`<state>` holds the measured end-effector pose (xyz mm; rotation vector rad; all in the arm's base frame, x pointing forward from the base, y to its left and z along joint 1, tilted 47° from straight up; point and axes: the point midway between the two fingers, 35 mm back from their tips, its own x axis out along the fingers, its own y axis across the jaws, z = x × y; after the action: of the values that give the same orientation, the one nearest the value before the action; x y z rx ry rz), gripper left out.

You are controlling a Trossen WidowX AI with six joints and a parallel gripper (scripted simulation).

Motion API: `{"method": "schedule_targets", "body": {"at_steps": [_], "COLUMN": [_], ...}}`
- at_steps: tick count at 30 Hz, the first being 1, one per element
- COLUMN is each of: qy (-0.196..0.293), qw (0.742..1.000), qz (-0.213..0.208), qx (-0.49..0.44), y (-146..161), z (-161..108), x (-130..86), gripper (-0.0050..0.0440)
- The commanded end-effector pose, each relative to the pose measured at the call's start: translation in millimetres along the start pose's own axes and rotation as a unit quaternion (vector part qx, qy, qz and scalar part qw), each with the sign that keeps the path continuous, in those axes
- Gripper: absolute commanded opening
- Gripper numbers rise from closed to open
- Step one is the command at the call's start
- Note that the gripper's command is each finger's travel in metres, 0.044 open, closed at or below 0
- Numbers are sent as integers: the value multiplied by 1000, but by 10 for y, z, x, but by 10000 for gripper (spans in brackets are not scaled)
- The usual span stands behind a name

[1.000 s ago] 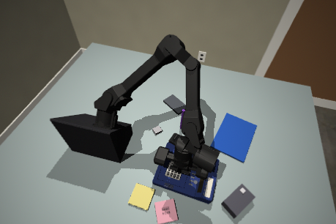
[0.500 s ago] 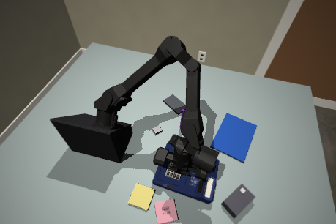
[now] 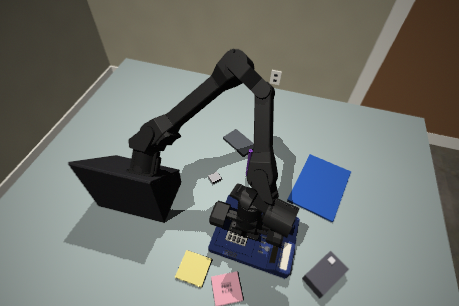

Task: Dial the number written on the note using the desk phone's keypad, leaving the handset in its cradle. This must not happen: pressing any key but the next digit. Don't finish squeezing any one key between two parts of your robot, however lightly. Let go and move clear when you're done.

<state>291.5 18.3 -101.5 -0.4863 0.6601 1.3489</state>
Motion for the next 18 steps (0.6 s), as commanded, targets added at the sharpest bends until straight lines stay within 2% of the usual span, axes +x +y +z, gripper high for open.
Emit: {"method": "schedule_targets", "body": {"at_steps": [1, 18], "qy": [-1, -1], "qw": [1000, 1000], "qz": [3, 3], "qx": [2, 2], "y": [13, 13], "z": [2, 2], "x": [16, 36], "gripper": [-50, -50]}}
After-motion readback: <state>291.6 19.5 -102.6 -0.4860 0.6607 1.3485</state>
